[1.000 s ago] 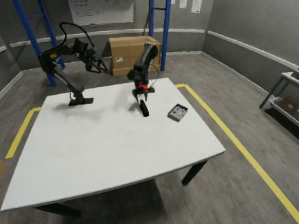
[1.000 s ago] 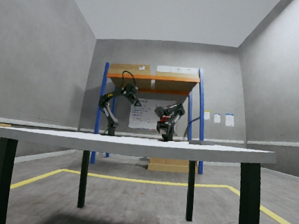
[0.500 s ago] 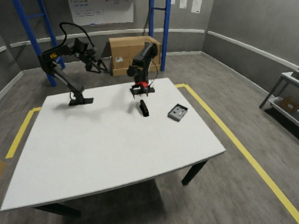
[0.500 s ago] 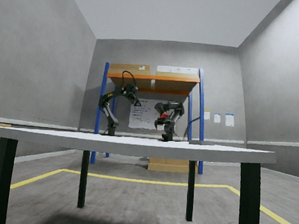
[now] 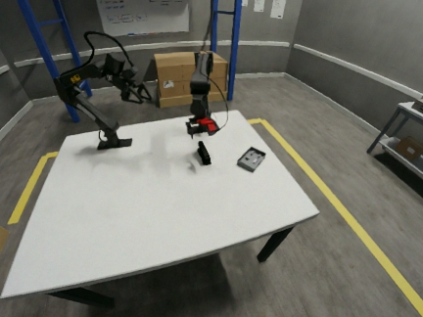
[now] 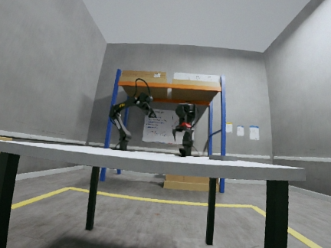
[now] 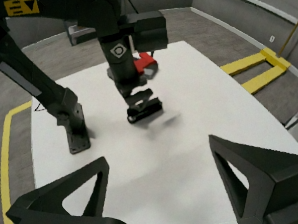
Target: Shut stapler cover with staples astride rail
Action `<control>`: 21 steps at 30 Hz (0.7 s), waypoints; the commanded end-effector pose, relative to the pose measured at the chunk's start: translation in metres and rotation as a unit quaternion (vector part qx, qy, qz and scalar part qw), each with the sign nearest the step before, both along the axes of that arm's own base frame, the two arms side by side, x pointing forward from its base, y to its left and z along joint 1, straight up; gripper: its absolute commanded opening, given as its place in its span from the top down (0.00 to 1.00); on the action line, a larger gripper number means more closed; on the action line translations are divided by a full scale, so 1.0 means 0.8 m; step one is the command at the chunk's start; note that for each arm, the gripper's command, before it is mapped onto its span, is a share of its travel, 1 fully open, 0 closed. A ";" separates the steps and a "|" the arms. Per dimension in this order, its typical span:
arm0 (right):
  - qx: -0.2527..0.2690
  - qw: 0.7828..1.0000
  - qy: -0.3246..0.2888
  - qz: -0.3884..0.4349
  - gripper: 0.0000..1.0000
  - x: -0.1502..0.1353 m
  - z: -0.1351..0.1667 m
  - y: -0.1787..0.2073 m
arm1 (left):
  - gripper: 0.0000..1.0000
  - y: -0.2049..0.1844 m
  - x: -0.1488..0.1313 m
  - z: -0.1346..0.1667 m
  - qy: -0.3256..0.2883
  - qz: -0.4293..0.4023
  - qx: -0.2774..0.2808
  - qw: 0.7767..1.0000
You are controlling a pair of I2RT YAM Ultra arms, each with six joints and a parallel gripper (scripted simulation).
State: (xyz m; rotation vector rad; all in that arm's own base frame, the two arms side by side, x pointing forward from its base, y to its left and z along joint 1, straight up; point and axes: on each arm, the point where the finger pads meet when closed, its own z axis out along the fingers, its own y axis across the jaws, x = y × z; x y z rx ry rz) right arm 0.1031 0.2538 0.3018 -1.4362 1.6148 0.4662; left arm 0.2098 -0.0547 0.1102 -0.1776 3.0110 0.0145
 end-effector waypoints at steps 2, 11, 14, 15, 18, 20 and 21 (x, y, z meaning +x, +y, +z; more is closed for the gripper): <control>0.022 1.000 -0.008 0.000 0.00 -0.002 0.020 -0.004 | 0.00 -0.001 -0.002 0.013 0.053 -0.015 -0.011 0.998; 0.022 1.000 -0.008 0.000 0.00 -0.002 0.020 -0.004 | 0.00 0.000 0.016 0.018 0.053 -0.005 -0.011 0.999; 0.022 1.000 -0.008 0.000 0.00 -0.002 0.020 -0.004 | 0.00 0.000 0.016 0.018 0.053 -0.005 -0.011 0.999; 0.022 1.000 -0.008 0.000 0.00 -0.002 0.020 -0.004 | 0.00 0.000 0.016 0.018 0.053 -0.005 -0.011 0.999; 0.022 1.000 -0.008 0.000 0.00 -0.002 0.020 -0.004 | 0.00 0.000 0.016 0.018 0.053 -0.005 -0.011 0.999; 0.022 1.000 -0.008 0.000 0.00 -0.002 0.020 -0.004 | 0.00 0.000 0.016 0.018 0.053 -0.005 -0.011 0.999; 0.022 1.000 -0.008 0.000 0.00 -0.002 0.020 -0.004 | 0.00 0.000 0.016 0.018 0.053 -0.005 -0.011 0.999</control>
